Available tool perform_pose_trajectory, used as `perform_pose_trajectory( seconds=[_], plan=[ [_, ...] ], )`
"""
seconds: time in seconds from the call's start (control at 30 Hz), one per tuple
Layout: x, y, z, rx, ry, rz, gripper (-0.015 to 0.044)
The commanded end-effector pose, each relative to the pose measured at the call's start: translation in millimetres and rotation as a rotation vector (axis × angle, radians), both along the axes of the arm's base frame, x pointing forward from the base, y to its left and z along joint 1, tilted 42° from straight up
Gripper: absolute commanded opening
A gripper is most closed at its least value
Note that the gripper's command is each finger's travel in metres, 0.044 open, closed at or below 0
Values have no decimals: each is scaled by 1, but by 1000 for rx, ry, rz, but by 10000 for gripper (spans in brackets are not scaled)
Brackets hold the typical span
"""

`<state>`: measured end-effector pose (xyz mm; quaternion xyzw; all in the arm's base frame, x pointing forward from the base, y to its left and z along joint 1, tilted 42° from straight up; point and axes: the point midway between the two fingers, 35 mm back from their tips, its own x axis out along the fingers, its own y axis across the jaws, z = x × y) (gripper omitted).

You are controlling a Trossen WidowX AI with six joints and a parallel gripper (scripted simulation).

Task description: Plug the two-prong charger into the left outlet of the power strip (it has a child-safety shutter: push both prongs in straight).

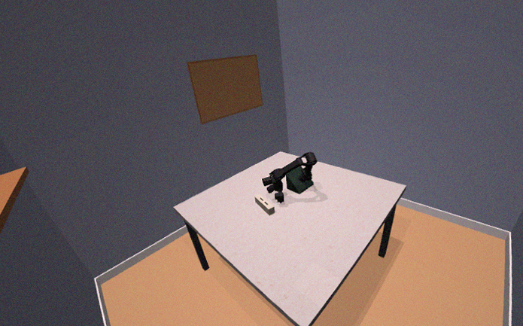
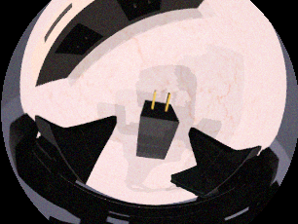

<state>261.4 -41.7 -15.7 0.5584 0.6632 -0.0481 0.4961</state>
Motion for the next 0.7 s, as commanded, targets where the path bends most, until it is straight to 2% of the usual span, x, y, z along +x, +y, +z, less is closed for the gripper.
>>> perform_pose_trajectory(
  seconds=[0.0, 0.4, 0.57, 0.67],
  plan=[
    [0, 0, 0, 0, 0, 0, 414],
    [0, 0, 0, 0, 0, 0, 99],
    [0, 0, 0, 0, 0, 0, 65],
    [0, -3, 3, 0, 1, 0, 0]
  ],
)
